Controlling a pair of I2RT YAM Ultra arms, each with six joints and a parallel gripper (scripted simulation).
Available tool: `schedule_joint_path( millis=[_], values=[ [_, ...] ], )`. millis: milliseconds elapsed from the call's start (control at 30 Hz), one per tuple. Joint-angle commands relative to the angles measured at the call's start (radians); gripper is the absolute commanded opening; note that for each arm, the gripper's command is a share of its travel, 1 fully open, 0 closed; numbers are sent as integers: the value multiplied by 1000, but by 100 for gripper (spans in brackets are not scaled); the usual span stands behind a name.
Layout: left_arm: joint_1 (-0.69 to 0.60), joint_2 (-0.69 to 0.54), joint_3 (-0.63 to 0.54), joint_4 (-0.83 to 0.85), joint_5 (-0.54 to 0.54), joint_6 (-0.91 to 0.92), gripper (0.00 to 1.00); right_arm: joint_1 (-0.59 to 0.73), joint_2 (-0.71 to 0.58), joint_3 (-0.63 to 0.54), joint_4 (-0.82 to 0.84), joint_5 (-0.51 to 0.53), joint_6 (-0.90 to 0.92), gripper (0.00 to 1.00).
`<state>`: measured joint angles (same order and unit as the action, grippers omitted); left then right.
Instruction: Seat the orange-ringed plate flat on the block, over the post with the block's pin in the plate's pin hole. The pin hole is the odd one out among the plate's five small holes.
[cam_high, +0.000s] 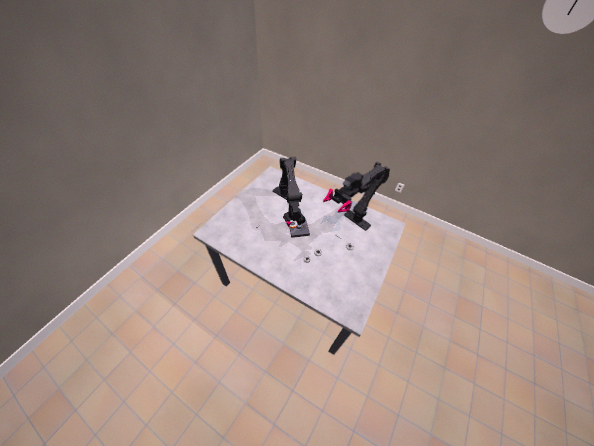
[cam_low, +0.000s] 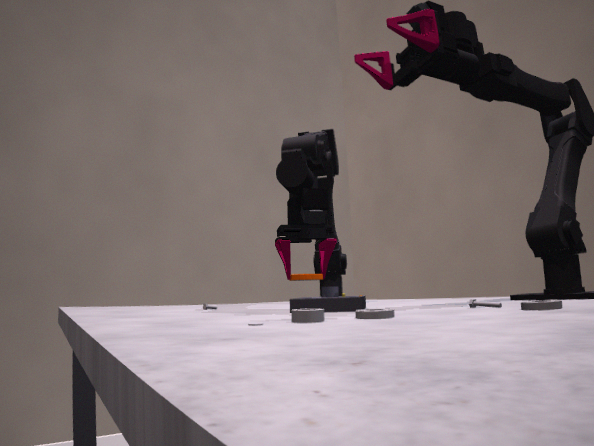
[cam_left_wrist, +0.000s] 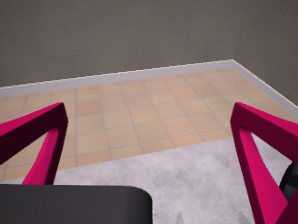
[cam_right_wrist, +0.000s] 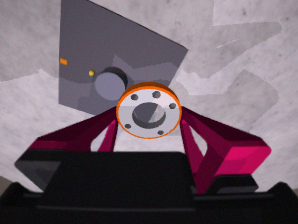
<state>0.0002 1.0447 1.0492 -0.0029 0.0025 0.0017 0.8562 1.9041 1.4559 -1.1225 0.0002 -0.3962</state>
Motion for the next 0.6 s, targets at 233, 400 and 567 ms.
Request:
schedule_joint_path(
  millis=[233, 400, 567],
  values=[
    [-4, -4, 4, -10, -6, -5, 100, 35, -9, 45, 17, -5, -301, 0],
    [-4, -4, 4, -10, -6, -5, 100, 46, 1, 54, 3, -4, -438, 0],
    [-4, -4, 4, -10, -6, -5, 100, 62, 10, 46, 20, -4, -572, 0]
  ],
)
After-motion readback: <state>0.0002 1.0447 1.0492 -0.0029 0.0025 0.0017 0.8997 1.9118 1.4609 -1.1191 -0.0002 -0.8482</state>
